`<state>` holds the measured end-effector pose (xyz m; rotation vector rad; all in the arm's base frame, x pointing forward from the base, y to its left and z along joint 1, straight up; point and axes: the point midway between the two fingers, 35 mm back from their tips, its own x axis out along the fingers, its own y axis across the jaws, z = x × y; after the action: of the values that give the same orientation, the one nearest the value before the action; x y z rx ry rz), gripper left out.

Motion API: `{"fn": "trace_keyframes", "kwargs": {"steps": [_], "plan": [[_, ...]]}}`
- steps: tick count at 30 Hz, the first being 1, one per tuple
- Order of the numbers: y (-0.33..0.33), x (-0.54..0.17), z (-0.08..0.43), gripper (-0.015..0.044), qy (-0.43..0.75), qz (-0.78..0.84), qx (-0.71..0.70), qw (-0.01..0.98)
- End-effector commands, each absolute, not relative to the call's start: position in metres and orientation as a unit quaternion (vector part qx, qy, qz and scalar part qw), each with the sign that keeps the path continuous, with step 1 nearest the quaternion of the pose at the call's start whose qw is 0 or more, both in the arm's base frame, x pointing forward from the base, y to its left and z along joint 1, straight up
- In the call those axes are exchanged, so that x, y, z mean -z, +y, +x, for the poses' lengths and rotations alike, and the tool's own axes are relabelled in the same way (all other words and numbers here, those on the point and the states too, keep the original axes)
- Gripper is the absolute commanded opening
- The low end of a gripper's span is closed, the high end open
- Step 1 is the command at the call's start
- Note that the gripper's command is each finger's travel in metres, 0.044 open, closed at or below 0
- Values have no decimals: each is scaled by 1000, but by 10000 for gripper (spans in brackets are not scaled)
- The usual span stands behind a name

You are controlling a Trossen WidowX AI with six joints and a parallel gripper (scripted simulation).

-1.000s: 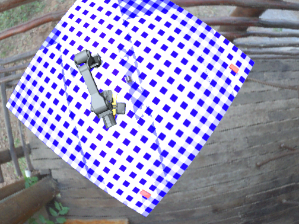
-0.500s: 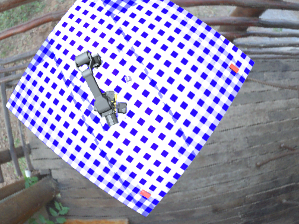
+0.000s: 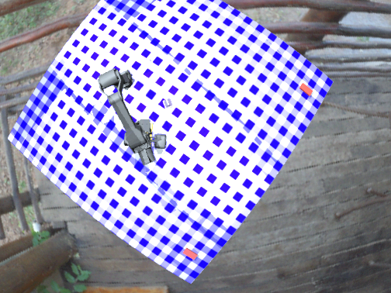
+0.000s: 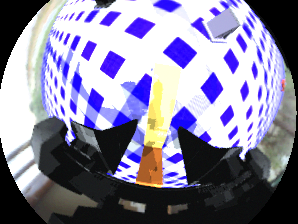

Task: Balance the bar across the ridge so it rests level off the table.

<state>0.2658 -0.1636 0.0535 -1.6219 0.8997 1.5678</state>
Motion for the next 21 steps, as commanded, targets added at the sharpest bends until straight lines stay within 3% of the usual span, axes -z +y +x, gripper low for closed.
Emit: {"fn": "trace_keyframes", "kwargs": {"steps": [1, 14, 21], "plan": [[-164, -47, 265, 315, 347, -625, -608, 346], [-164, -47, 265, 315, 347, -625, -608, 346], [-163, -47, 265, 151, 347, -624, -607, 349]]}}
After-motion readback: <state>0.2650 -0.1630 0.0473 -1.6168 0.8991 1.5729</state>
